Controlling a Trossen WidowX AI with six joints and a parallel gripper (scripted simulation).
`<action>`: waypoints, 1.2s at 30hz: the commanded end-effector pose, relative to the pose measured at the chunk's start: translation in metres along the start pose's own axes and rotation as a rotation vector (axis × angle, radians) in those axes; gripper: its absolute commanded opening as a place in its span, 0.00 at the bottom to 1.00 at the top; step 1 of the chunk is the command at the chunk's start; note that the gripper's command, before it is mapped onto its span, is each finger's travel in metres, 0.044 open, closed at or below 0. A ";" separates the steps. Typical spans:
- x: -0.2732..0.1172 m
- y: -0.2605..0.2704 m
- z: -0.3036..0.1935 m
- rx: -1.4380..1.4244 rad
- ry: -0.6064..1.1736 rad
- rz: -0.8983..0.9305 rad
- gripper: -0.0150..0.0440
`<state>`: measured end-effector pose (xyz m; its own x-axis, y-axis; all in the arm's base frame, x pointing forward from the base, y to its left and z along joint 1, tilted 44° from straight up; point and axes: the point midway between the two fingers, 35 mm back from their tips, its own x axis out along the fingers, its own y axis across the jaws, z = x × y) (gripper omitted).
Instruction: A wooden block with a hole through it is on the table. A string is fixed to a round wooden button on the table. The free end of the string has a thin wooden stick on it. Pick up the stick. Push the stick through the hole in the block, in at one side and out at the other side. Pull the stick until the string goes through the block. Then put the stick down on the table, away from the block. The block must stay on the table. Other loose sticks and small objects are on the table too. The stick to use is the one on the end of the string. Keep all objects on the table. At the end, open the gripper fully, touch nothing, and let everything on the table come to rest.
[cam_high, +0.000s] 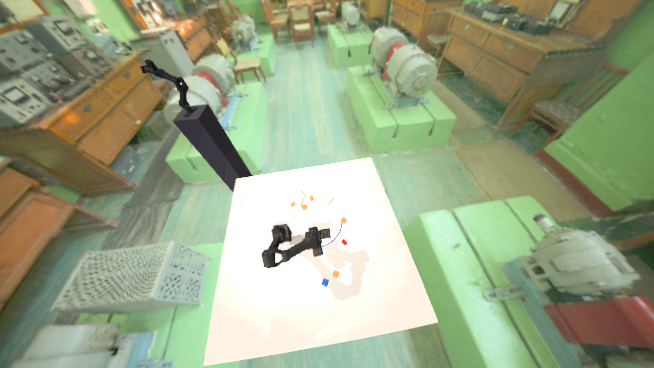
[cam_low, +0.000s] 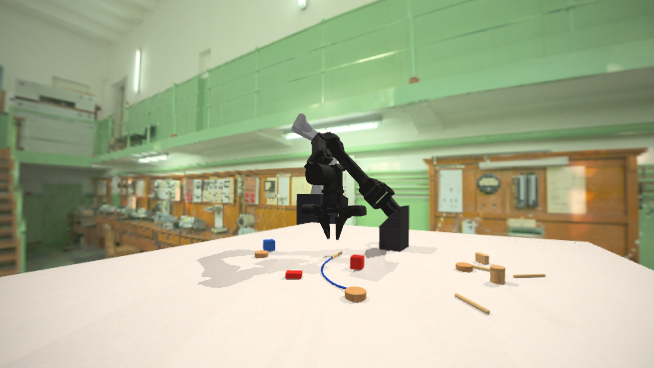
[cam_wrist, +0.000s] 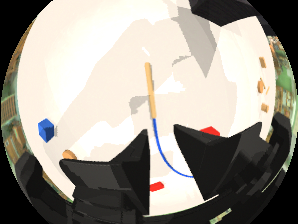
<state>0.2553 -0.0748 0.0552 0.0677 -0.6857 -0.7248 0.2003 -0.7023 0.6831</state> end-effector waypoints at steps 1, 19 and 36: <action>0.008 0.000 0.001 -0.007 -0.007 0.004 0.46; 0.038 0.000 0.001 -0.007 -0.007 0.005 0.46; 0.054 0.001 0.003 -0.007 -0.007 0.008 0.46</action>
<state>0.2568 -0.1125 0.0179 0.0640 -0.6915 -0.7196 0.2014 -0.6973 0.6879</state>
